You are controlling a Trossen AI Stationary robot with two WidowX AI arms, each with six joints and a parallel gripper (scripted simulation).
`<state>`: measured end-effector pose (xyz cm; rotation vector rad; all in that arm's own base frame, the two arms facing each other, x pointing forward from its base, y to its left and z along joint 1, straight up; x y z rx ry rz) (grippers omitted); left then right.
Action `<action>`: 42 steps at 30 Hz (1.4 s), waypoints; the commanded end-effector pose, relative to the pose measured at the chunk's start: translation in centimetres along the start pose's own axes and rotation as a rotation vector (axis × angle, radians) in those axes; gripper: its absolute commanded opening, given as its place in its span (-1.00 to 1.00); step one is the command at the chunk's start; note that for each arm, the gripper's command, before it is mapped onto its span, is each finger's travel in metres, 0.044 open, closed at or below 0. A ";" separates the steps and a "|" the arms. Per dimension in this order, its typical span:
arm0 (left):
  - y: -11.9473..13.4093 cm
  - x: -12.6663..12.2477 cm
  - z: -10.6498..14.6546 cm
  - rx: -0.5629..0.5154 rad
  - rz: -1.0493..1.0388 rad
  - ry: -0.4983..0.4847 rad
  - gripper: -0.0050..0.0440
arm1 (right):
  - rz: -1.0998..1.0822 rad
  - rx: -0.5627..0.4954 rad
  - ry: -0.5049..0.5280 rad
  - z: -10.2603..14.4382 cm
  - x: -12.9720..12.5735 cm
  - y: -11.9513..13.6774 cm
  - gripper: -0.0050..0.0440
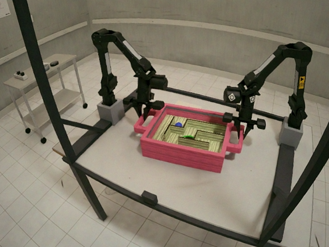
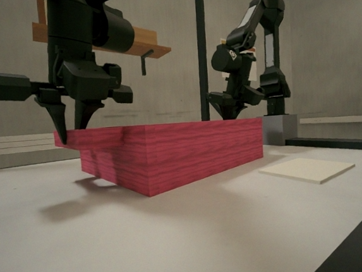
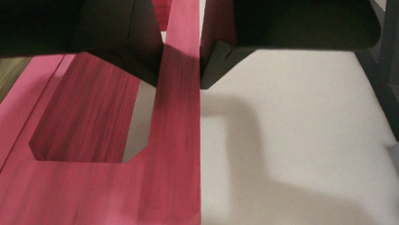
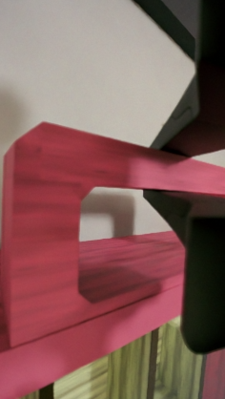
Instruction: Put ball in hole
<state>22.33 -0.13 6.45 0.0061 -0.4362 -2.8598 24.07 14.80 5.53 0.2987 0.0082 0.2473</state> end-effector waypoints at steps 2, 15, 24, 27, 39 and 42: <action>0.5 -0.5 1.2 0.006 -0.010 0.034 -1.00 | 0.009 0.014 -0.035 1.4 0.5 0.6 -1.00; 0.9 -0.4 2.3 0.015 -0.014 0.037 -1.00 | 0.012 0.024 -0.040 2.5 0.6 1.1 -1.00; 1.1 -0.4 3.1 0.017 -0.016 0.038 -1.00 | 0.013 0.026 -0.041 3.4 0.6 1.4 -1.00; 1.2 -0.3 3.4 0.017 -0.018 0.038 -1.00 | 0.013 0.027 -0.043 3.6 0.6 1.5 -1.00; 0.7 -0.1 3.2 0.047 -0.014 0.033 -1.00 | 0.011 0.055 -0.035 3.6 0.3 0.9 -1.00; 0.9 -0.2 3.1 0.031 -0.015 0.038 -1.00 | 0.014 0.043 -0.044 3.8 0.6 1.3 -1.00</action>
Point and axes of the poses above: on each arm, the point midway between the two fingers, 35 mm back from their tips, its own z axis back along the fingers, its own x axis across the jaws, y = z × x, the point moved 6 cm from there along z, back along the fingers, and after that the axes turned 6 degrees about z, right-handed, at the moved point
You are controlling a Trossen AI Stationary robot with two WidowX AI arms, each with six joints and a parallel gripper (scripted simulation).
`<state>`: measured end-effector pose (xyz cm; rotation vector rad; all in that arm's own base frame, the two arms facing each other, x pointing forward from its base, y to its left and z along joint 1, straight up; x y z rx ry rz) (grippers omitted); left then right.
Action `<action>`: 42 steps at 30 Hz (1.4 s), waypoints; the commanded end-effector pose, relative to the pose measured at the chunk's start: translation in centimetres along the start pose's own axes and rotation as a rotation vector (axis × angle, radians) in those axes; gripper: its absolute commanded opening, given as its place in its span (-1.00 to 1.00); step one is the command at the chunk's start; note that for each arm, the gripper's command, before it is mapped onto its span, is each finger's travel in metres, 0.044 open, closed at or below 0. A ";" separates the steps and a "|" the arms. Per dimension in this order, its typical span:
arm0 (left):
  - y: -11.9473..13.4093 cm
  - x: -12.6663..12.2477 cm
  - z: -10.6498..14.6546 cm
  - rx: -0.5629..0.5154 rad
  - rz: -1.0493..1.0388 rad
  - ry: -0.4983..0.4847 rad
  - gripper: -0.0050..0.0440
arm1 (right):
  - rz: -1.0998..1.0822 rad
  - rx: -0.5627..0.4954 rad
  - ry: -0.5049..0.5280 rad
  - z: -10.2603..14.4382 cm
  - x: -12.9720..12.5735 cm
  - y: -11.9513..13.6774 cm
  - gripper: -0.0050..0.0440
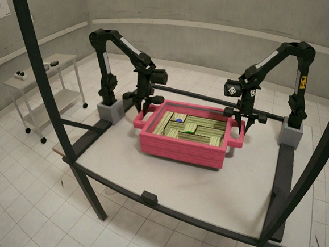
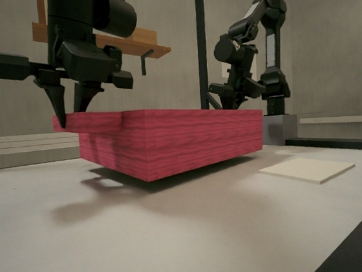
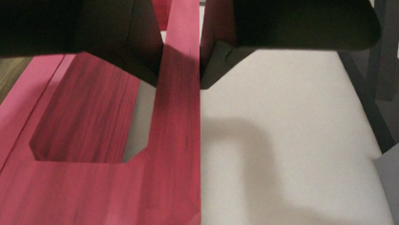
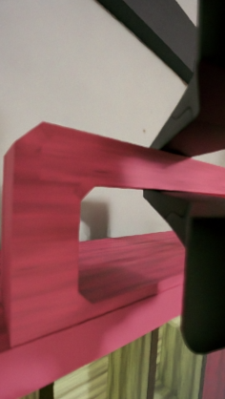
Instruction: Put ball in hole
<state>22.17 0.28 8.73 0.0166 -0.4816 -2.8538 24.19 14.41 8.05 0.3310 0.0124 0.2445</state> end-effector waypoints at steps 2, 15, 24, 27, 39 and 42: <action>0.8 -0.4 0.9 -0.008 -0.015 0.042 -1.00 | 0.018 0.002 -0.042 1.3 0.6 1.1 -1.00; 1.4 -0.4 1.1 -0.038 -0.014 0.031 -1.00 | 0.022 -0.028 -0.047 1.0 0.5 1.5 -1.00; 0.2 -0.1 0.6 0.023 -0.015 0.029 -1.00 | 0.012 0.030 -0.023 0.8 0.0 0.4 -1.00; 0.0 -0.6 0.7 0.045 -0.011 0.016 -1.00 | 0.016 0.052 -0.035 0.6 -0.1 0.0 -1.00; 1.3 -0.3 0.9 -0.042 -0.012 0.035 -1.00 | 0.021 -0.030 -0.045 1.1 0.6 1.5 -1.00; 1.5 -0.3 0.7 -0.063 -0.013 0.042 -1.00 | 0.014 -0.057 -0.023 0.6 0.6 1.7 -1.00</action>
Point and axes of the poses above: on each arm, the point midway between the two fingers, 35 mm back from their tips, its own z axis back along the fingers, its own x axis across the jaws, y = z × x, the point moved 6 cm from there along z, back along the fingers, and after that the axes turned 6 degrees about z, right-handed, at the moved point
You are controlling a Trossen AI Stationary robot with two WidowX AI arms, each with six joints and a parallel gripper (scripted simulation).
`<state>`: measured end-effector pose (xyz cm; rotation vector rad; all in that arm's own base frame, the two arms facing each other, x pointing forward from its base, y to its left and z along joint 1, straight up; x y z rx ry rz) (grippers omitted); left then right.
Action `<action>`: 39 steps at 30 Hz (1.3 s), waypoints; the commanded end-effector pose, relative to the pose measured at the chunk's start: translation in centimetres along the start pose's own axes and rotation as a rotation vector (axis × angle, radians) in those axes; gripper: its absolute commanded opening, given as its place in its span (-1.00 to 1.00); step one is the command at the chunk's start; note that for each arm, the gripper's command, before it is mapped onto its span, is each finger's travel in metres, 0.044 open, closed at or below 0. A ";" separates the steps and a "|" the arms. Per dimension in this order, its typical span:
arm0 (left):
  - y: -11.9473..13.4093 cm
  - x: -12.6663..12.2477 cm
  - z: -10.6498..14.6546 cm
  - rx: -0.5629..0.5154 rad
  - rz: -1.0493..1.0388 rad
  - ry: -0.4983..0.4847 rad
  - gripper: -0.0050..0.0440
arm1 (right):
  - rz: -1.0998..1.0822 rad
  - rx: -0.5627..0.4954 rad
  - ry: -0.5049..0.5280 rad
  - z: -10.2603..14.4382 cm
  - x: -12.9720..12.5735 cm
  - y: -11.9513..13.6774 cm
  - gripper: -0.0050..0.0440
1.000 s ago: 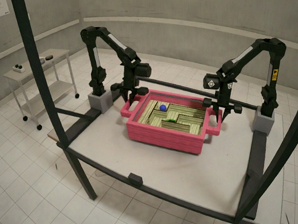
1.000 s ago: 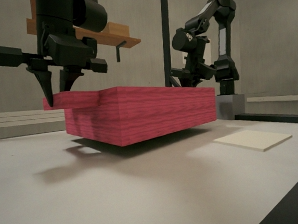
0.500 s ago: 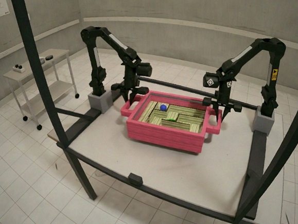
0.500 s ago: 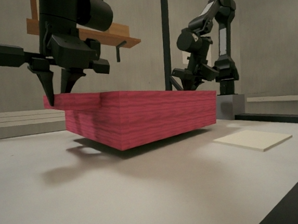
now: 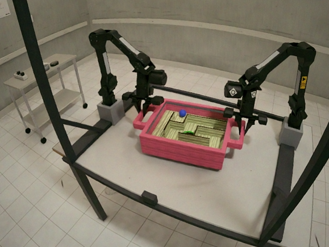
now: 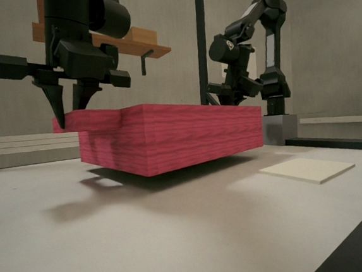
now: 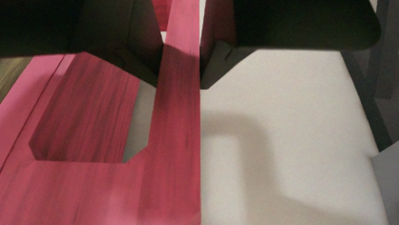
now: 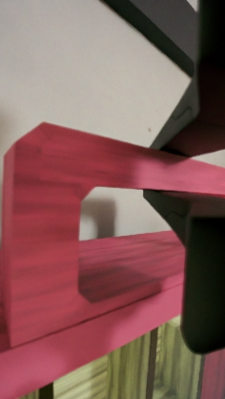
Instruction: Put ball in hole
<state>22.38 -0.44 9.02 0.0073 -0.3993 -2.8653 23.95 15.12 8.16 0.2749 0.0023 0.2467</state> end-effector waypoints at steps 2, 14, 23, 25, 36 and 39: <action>0.9 -0.3 0.9 -0.021 -0.013 0.042 -1.00 | 0.013 -0.014 -0.028 0.9 0.7 1.1 -1.00; -0.3 -0.4 0.5 0.056 -0.015 0.032 -1.00 | 0.008 0.062 -0.014 1.0 0.2 -0.1 -1.00; -0.6 -0.6 1.0 0.099 -0.017 0.029 -1.00 | 0.014 0.107 -0.037 1.0 0.2 -0.5 -1.00; -0.7 -0.7 0.8 0.100 -0.012 0.014 -1.00 | 0.017 0.108 -0.034 0.7 -0.1 -0.6 -1.00; -0.5 0.5 -0.7 0.051 -0.027 0.079 -1.00 | -0.002 0.061 0.020 2.3 1.4 0.5 -1.00; -0.1 -0.1 0.2 0.046 -0.025 0.070 -1.00 | 0.002 0.053 0.008 1.6 0.6 0.3 -1.00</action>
Point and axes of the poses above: on each arm, the point midway between the two fingers, 35 mm back from their tips, its own z axis back along the fingers, its own x axis across the jaws, y = z × x, the point moved 6 cm from there along z, back along the fingers, and after that the axes turned 6 degrees about z, right-handed, at the moved point
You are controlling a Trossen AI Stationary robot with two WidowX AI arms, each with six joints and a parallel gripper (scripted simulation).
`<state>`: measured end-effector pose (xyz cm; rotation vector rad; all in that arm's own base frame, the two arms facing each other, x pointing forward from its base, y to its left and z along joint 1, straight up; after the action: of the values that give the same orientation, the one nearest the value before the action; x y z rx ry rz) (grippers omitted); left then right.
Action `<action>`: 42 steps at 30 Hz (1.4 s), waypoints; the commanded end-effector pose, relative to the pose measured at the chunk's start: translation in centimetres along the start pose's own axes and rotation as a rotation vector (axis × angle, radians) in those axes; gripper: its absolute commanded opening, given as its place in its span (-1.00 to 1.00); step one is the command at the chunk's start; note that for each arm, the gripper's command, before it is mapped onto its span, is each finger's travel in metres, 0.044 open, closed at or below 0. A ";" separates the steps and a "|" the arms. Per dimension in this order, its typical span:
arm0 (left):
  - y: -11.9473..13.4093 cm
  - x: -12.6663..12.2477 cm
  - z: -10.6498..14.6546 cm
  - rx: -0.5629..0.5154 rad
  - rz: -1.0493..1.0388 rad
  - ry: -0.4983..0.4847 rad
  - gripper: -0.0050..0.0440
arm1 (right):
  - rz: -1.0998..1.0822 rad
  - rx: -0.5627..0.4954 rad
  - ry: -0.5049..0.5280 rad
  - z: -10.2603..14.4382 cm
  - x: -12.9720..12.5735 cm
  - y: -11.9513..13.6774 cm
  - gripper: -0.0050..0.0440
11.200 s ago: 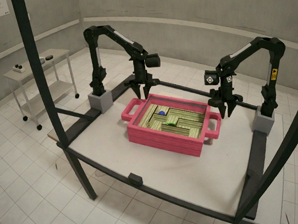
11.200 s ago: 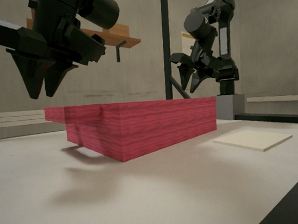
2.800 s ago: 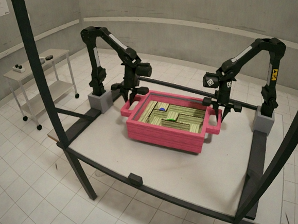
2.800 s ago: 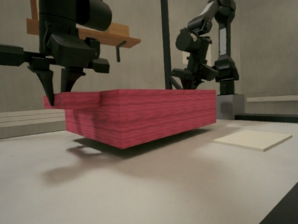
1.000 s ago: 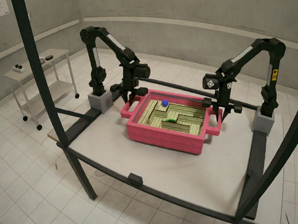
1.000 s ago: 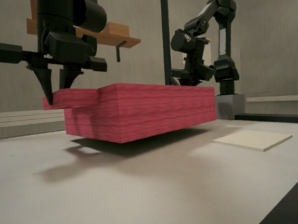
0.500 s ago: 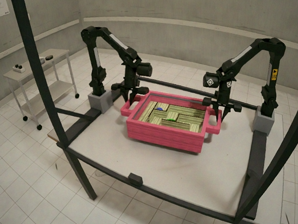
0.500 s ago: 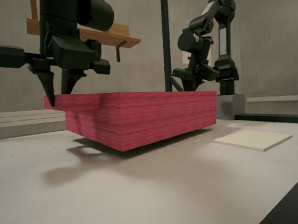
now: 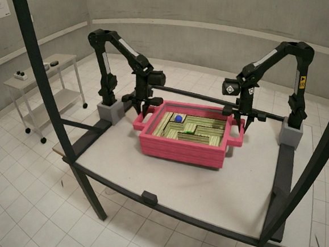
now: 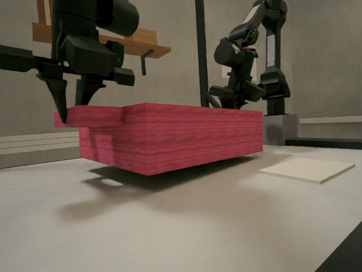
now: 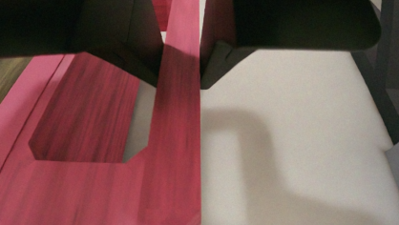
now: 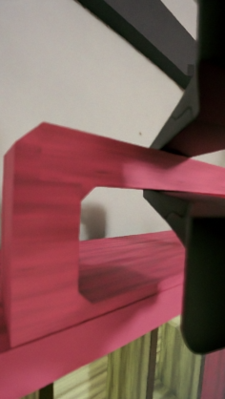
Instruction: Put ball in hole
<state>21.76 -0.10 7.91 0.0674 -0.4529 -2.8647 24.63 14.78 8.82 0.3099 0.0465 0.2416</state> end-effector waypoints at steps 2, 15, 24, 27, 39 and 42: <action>0.7 -0.6 1.1 0.005 -0.013 0.035 -1.00 | 0.014 0.013 -0.029 0.8 -0.1 0.6 -1.00; 0.8 -0.2 0.8 -0.031 -0.007 0.015 -1.00 | 0.021 -0.016 -0.054 1.1 0.4 1.2 -1.00; 0.3 -0.8 1.4 0.021 0.000 -0.010 -1.00 | 0.025 0.032 -0.071 0.4 -0.2 0.2 -1.00; -0.1 -0.1 0.5 0.048 -0.010 0.019 -1.00 | 0.021 0.061 -0.051 1.5 0.5 0.3 -1.00; 0.9 -1.2 1.7 -0.001 0.000 -0.009 -1.00 | 0.022 0.005 -0.061 -0.1 -0.7 0.3 -1.00; 0.8 -1.4 2.2 0.020 0.006 -0.030 -1.00 | 0.030 0.027 -0.088 -0.3 -0.8 0.0 -1.00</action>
<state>22.39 -0.05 8.90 0.0063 -0.4366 -2.8590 23.99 14.73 7.74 0.2978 0.0066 0.2482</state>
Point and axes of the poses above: on each arm, the point midway between the two fingers, 35 mm back from their tips, its own z axis back along the fingers, its own x axis across the jaws, y = z × x, the point moved 6 cm from there along z, back along the fingers, and after that the axes turned 6 degrees about z, right-handed, at the moved point
